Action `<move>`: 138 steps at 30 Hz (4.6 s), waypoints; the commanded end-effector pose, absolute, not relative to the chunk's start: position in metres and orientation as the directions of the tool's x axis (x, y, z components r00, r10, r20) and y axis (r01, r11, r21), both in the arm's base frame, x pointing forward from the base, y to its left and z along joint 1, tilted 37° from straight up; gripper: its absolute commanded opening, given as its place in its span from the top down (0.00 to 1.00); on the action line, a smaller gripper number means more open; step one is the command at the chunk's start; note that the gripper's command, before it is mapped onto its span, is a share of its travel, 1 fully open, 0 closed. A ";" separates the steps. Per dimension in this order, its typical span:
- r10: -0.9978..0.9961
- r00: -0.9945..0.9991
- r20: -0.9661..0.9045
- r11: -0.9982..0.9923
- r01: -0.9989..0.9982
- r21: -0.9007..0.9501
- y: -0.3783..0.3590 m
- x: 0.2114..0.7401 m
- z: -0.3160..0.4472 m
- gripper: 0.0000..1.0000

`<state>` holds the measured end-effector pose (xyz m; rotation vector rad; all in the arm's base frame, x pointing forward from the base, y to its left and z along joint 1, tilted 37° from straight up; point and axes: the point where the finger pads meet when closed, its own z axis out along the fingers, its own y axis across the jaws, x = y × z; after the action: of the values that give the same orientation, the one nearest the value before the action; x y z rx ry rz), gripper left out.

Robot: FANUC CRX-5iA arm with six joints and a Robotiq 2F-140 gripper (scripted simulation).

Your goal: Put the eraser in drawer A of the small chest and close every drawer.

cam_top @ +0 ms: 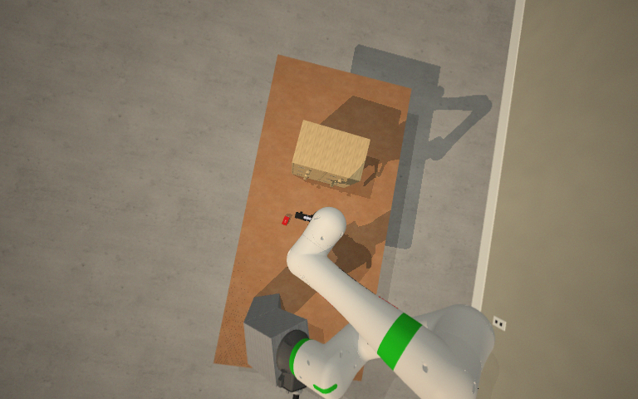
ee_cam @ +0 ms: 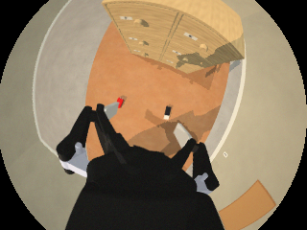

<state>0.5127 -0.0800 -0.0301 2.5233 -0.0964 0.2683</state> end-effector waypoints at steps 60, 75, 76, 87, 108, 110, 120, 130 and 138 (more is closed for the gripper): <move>0.234 0.498 0.835 -0.965 0.221 0.139 -0.043 0.662 -0.153 0.00; 0.515 0.196 0.835 -0.837 -0.097 0.539 -0.137 0.629 -0.089 0.00; 0.531 0.177 0.829 -0.824 -0.122 0.554 -0.138 0.629 -0.089 0.00; 0.534 0.174 0.828 -0.822 -0.126 0.556 -0.152 0.634 -0.109 0.00; 0.534 0.174 0.828 -0.822 -0.126 0.556 -0.162 0.637 -0.123 0.00; 0.534 0.174 0.828 -0.822 -0.126 0.556 -0.162 0.637 -0.123 0.00; 0.534 0.174 0.828 -0.822 -0.126 0.556 -0.162 0.637 -0.123 0.00; 0.534 0.174 0.828 -0.822 -0.126 0.556 -0.162 0.637 -0.123 0.00; 0.534 0.174 0.828 -0.822 -0.126 0.556 -0.162 0.637 -0.123 0.00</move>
<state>0.6370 -0.1621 -0.1234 1.9465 0.3832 1.6950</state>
